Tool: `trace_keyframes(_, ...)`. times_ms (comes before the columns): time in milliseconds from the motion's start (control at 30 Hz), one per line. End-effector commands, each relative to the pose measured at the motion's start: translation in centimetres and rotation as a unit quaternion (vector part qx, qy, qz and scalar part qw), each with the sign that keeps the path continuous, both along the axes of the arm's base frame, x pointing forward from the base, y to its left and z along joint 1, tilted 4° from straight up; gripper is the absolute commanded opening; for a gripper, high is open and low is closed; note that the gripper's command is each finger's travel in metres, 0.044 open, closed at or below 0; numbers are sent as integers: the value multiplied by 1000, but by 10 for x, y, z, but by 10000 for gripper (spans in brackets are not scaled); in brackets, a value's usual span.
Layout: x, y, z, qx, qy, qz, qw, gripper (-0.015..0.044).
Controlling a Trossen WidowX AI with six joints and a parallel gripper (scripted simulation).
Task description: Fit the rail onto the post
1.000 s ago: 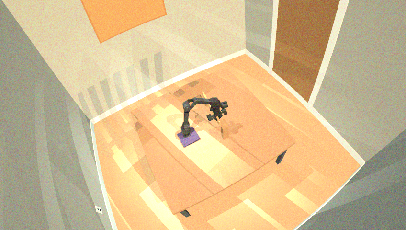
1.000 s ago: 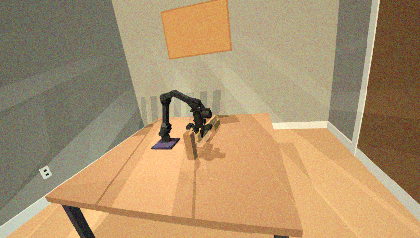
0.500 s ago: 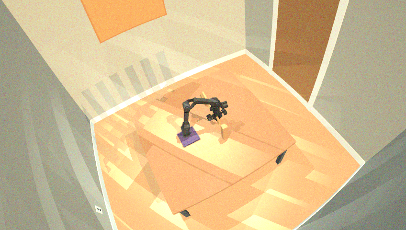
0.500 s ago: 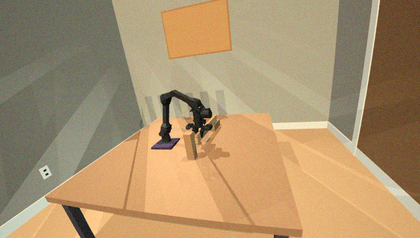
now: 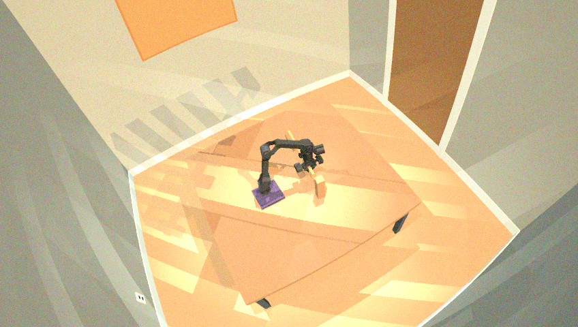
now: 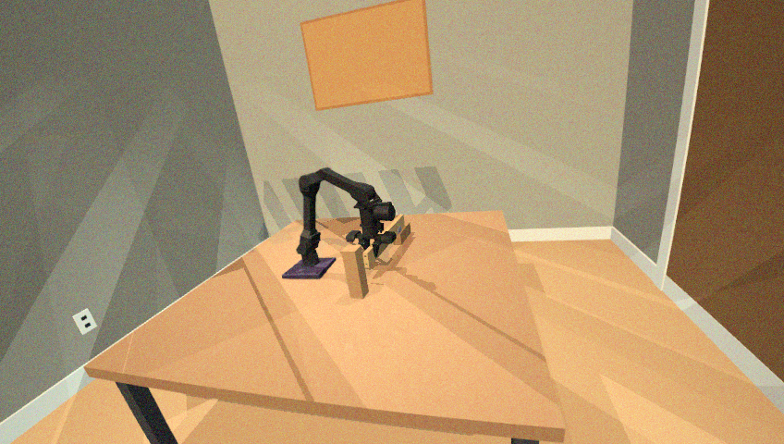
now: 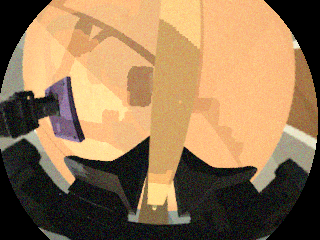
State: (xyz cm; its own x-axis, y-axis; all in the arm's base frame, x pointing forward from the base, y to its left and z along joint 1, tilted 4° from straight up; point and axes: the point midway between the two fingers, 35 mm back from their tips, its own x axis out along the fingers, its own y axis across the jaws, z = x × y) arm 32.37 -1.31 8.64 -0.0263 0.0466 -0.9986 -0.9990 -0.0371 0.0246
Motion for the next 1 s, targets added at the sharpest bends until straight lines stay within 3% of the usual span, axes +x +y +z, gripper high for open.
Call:
trace_keyframes(0,2,-2,6,0,-8,1,1000,0)
trace_keyframes(967,4,-11,5,0,-8,1,1000,0)
